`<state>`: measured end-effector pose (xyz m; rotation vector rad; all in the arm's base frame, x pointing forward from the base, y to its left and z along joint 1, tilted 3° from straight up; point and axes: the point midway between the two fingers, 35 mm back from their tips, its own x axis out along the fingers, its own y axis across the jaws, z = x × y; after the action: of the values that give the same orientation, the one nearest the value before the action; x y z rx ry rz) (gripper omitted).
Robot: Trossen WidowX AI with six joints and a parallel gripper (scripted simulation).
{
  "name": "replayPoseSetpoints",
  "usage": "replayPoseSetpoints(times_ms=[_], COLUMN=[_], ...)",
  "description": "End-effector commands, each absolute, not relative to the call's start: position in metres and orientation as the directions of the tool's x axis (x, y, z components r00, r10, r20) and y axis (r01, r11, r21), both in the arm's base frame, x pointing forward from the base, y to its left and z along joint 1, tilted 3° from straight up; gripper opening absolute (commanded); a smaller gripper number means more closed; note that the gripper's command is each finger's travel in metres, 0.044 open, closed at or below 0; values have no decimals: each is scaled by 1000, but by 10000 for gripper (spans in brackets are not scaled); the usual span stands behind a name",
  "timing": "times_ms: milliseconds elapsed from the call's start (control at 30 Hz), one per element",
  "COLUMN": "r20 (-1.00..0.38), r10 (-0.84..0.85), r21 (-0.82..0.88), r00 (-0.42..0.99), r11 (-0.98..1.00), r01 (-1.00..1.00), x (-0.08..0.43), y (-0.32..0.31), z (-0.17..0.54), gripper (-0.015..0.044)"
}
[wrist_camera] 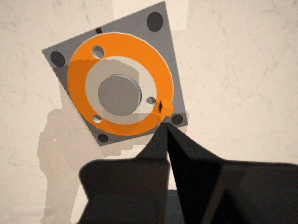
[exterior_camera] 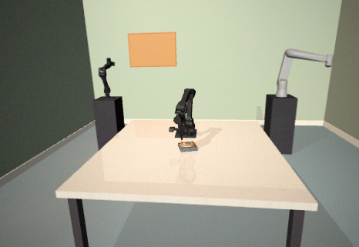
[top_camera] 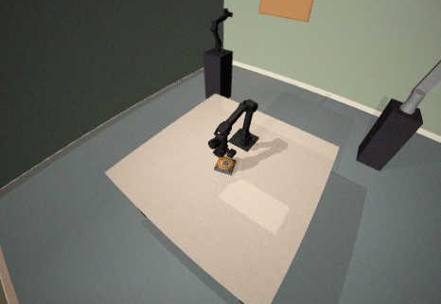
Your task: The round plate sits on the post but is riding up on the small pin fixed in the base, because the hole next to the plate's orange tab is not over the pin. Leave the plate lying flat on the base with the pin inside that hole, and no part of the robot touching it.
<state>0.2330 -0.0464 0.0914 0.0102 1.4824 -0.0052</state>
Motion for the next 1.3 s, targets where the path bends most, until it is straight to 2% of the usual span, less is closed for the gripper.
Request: replayPoseSetpoints(times_ms=[0,1267], r20=[-997,-997], r10=[10,9], r21=[11,10], r00=[80,83], r11=[1000,1000], r01=[15,15], x=[231,261], y=[-45,-54], z=[80,81], gripper=[0,0])
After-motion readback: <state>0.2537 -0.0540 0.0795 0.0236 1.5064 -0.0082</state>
